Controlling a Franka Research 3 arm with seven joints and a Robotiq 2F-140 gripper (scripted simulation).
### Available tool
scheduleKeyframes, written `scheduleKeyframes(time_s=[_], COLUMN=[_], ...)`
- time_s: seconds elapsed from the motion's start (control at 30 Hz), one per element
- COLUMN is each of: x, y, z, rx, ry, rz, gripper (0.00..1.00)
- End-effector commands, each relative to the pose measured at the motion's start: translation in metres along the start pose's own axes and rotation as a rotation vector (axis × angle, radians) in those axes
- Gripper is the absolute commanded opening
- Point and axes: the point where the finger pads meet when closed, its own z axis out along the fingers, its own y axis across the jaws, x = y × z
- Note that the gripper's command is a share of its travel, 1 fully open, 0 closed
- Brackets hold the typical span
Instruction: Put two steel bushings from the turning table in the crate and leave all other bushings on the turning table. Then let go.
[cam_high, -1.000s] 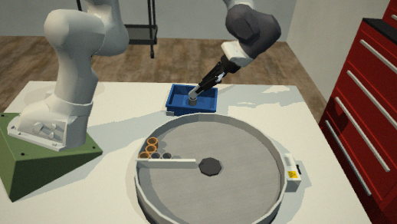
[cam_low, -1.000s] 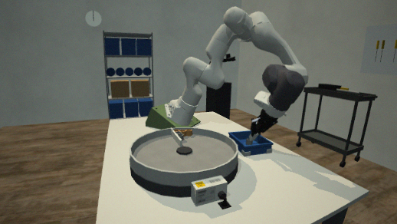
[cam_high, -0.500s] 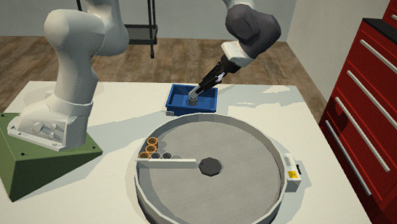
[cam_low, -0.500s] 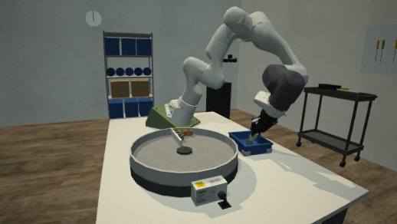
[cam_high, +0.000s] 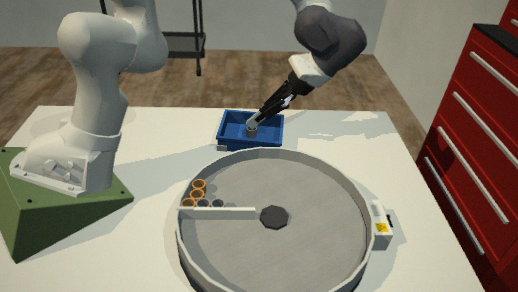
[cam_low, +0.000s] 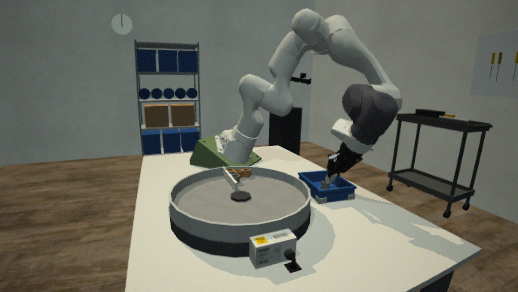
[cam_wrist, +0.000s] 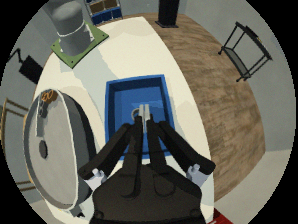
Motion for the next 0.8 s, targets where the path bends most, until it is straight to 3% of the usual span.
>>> scheduleKeyframes(time_s=[0.0, 0.77], x=[-0.0003, -0.0034], y=[-0.0016, -0.0024], z=[0.0008, 0.0046], rx=[0.001, 0.001], ry=[0.001, 0.001], rz=[0.009, 0.009], gripper=[0.00, 0.00])
